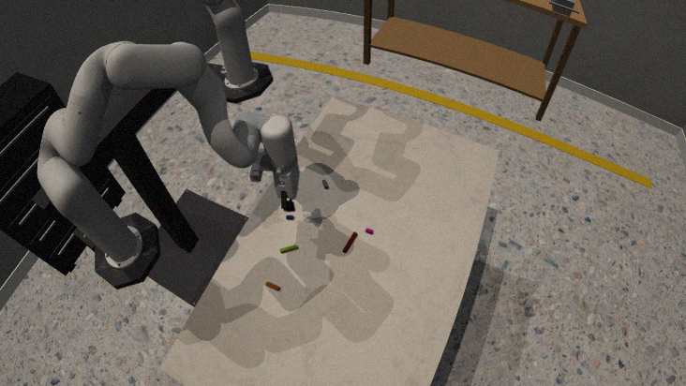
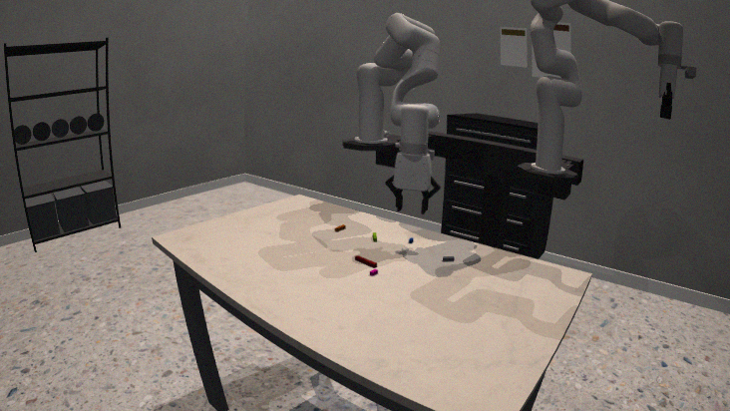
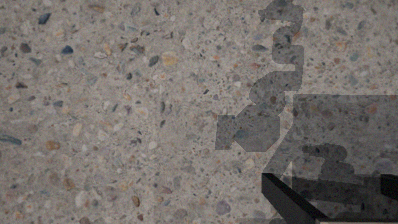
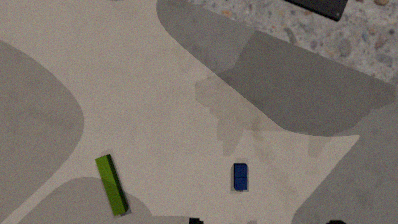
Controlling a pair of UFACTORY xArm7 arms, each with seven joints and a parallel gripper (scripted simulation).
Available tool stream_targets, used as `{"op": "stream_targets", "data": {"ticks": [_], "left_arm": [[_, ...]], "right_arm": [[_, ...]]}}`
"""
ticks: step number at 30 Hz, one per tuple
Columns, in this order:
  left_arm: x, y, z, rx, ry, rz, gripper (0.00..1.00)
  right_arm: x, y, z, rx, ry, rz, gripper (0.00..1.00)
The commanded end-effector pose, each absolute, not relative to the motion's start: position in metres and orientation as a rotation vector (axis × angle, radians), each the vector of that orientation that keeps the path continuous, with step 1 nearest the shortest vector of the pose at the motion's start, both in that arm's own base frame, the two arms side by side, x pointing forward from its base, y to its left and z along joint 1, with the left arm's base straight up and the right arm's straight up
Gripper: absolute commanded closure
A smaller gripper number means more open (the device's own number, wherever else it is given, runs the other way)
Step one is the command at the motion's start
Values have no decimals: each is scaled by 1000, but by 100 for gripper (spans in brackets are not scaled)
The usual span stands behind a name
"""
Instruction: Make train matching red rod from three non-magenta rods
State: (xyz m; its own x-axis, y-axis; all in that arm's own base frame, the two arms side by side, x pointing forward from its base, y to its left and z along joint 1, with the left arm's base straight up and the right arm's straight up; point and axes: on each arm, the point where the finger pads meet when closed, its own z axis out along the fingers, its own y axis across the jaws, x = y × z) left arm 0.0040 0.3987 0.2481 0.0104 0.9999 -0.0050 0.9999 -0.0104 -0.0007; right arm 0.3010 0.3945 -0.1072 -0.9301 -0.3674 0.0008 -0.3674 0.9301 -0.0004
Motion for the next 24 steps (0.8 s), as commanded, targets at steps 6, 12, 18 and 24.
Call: {"op": "stream_targets", "data": {"ticks": [6, 12, 18, 24], "left_arm": [[4, 400, 250, 2233, 2210, 0, 0], [4, 400, 250, 2233, 2210, 0, 0], [4, 400, 250, 2233, 2210, 0, 0], [4, 400, 250, 2233, 2210, 0, 0]], "right_arm": [[302, 396, -105, 588, -3089, -5, 0], [302, 396, -105, 588, -3089, -5, 0], [302, 396, -105, 585, -3090, -5, 0], [303, 392, -107, 449, -3109, -1, 0]]}}
